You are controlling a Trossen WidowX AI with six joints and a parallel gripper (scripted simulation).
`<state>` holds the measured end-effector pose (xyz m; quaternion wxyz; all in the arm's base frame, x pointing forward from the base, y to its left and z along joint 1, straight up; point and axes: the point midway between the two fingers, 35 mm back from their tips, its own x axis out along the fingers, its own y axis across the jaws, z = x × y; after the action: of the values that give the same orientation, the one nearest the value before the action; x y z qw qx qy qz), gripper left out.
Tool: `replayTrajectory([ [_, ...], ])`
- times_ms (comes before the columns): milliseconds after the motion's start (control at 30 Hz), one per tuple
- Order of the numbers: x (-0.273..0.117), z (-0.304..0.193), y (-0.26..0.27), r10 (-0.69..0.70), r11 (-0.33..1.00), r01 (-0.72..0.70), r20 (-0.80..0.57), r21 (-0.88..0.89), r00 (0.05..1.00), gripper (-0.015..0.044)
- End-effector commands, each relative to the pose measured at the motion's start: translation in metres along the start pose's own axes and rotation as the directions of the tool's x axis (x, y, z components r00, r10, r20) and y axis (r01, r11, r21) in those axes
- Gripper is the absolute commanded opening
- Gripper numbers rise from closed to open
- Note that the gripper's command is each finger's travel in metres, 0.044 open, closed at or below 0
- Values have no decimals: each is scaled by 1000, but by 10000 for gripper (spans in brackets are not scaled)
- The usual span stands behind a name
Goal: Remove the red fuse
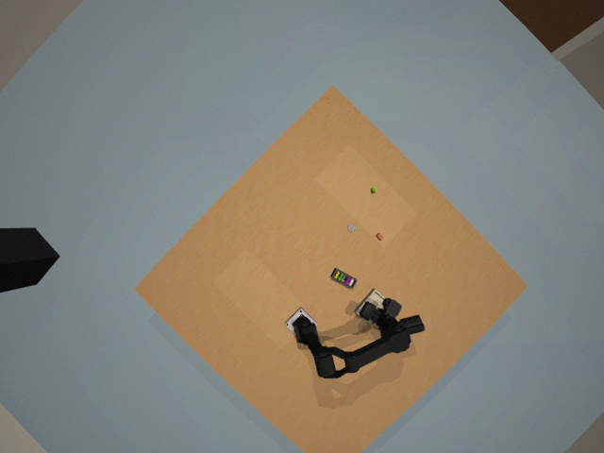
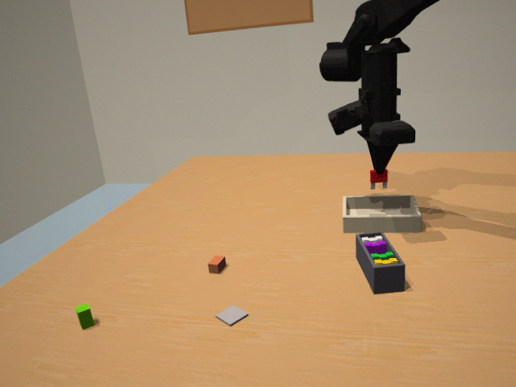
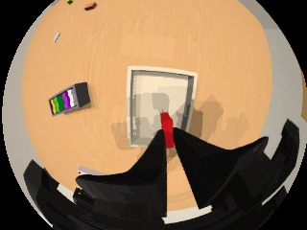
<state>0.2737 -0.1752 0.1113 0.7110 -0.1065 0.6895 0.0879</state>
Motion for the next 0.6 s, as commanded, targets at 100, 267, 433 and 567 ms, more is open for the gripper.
replayTrajectory([
  [100, 12, -1, 0, 2, 1000, -3, -6, -4, 1000, 0],
  [267, 20, -1, 0, 2, 1000, -3, -6, -4, 1000, 0],
  [433, 28, -2, 0, 3, 1000, -3, -6, -4, 1000, 0],
  [567, 34, -2, 0, 3, 1000, -3, -6, -4, 1000, 0],
])
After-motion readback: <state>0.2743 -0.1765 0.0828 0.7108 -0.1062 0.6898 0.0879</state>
